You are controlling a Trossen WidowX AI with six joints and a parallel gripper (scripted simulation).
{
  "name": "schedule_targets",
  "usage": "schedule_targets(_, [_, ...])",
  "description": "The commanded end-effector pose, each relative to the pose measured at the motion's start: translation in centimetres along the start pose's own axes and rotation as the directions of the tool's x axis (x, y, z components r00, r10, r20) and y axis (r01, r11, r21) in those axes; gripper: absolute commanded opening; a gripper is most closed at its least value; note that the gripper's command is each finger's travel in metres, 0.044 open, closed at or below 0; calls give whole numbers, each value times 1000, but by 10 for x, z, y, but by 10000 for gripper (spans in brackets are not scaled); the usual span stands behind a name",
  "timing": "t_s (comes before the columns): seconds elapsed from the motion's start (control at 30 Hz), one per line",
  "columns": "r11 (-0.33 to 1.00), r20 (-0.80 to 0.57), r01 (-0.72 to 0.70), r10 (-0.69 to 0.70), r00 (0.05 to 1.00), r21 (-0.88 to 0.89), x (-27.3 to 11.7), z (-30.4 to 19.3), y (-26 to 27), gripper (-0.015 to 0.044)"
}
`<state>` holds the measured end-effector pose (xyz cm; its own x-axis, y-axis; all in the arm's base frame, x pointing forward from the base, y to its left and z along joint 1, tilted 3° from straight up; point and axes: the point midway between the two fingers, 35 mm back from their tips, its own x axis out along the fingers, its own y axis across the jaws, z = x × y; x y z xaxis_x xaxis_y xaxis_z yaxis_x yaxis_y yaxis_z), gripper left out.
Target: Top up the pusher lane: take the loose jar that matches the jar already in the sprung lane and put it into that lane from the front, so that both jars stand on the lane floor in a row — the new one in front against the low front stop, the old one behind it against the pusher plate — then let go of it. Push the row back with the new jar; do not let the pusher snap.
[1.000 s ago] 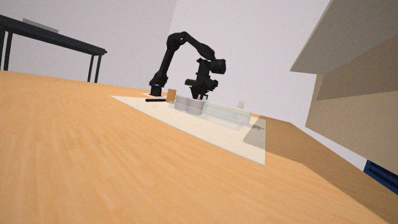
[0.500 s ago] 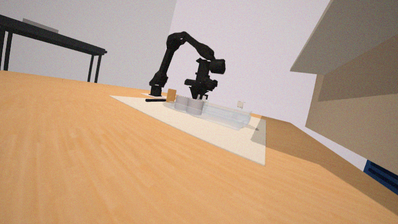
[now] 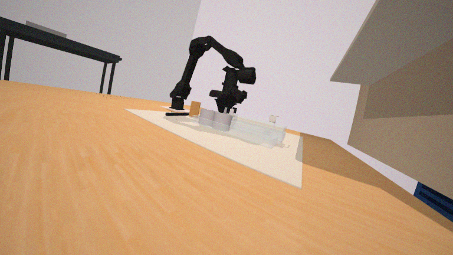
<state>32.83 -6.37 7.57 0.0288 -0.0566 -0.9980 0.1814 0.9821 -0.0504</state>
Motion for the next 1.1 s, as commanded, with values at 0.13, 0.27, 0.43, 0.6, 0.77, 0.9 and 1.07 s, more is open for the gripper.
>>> schedule_targets(0.13, [1000, 9, 2, -2, 1000, -3, 0, -1, 0, 0])
schedule_targets(0.27, [1000, 9, 2, -2, 1000, -3, 0, -1, 0, 0])
schedule_targets(0.43, [1000, 9, 2, -2, 1000, -3, 0, -1, 0, 53])
schedule_targets(0.6, [1000, 9, 2, -2, 1000, -3, 0, -1, 0, 184])
schedule_targets(0.77, [1000, 9, 2, -2, 1000, -3, 0, -1, 0, 273])
schedule_targets(0.9, [1000, 9, 2, -2, 1000, -3, -4, -1, 0, 273])
schedule_targets(1.07, [1000, 9, 2, -2, 1000, -3, -19, -1, 0, 273])
